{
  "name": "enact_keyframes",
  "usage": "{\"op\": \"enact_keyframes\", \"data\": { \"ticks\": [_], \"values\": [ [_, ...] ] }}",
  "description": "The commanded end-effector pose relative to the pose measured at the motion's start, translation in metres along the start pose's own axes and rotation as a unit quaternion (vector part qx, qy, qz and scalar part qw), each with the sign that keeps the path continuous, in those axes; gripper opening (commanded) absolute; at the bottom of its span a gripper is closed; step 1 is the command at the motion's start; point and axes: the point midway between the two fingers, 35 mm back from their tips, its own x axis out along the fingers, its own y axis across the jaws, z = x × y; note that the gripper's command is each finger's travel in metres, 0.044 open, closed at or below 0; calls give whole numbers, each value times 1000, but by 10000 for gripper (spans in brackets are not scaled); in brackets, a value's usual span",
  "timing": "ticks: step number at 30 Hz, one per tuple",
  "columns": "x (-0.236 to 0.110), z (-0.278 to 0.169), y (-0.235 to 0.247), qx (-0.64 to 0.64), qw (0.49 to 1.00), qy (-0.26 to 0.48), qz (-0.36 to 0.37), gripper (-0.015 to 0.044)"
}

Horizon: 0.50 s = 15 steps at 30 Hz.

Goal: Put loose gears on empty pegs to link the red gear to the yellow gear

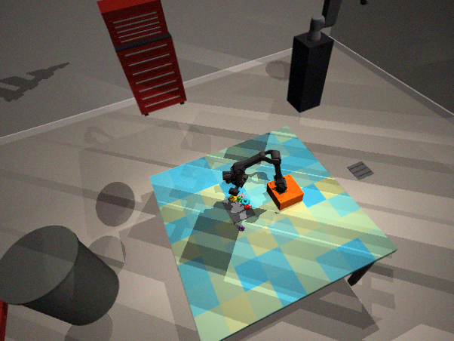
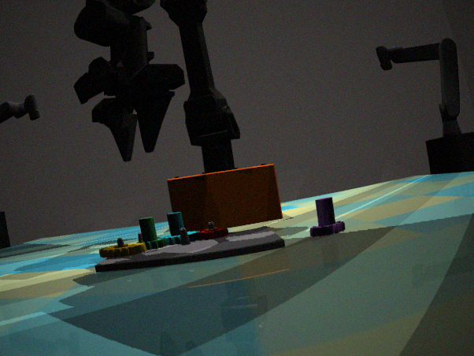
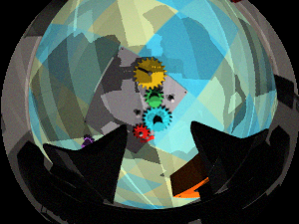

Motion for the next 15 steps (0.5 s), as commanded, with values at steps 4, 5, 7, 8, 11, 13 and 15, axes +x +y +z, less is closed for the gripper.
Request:
{"op": "enact_keyframes", "data": {
  "ticks": [4,5,7,8,11,13,15],
  "values": [
    [-2,-1,-1,1,1000,4,-3,440],
    [-2,-1,-1,1,1000,4,-3,440],
    [-2,-1,-1,1,1000,4,-3,440],
    [-2,-1,-1,1,1000,4,-3,440],
    [-2,-1,-1,1,1000,4,-3,440],
    [-2,-1,-1,1,1000,4,-3,440],
    [-2,-1,-1,1,1000,4,-3,440]
  ]
}}
